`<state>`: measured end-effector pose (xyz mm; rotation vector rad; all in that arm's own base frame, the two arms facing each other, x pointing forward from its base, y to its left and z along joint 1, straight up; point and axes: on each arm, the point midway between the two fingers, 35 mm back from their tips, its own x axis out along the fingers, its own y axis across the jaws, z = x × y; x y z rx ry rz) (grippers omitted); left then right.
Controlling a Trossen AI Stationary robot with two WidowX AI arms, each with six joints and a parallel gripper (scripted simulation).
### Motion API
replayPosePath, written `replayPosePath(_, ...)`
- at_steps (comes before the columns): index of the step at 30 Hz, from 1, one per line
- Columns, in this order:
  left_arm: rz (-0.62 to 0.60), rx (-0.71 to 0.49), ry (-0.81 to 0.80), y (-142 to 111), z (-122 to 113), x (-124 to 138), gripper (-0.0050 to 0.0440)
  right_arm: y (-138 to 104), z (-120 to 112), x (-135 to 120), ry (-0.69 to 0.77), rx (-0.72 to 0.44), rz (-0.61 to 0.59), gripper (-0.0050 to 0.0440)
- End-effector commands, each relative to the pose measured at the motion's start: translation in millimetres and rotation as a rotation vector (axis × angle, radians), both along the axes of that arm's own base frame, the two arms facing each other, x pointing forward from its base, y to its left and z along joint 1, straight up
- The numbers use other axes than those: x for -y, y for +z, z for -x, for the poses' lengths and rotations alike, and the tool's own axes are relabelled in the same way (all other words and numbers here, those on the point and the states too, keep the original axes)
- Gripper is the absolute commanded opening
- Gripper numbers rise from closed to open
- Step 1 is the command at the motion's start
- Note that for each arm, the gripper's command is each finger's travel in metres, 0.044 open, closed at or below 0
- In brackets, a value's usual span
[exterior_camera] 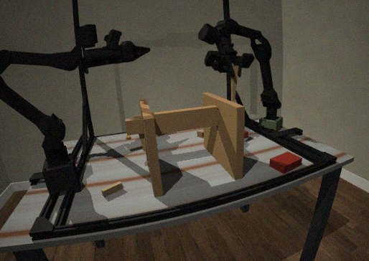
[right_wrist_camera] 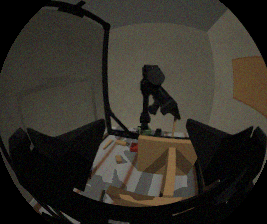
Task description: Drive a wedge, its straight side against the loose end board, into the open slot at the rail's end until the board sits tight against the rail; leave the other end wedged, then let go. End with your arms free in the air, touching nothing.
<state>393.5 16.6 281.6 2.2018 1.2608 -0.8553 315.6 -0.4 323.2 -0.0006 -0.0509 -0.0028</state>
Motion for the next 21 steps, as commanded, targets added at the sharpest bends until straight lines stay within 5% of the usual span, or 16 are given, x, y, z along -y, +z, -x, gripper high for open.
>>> replayPosePath(1, -0.001, -0.004, 0.001, -5, -8, 4, 0.0, 0, 0, 0, 0.003, -0.001, -0.001, 0.044)
replayPosePath(21, 0.001, -0.001, 0.002, -10, -30, 15, 0.0, 0, 0, 0, 0.003, -0.001, -0.001, 0.044)
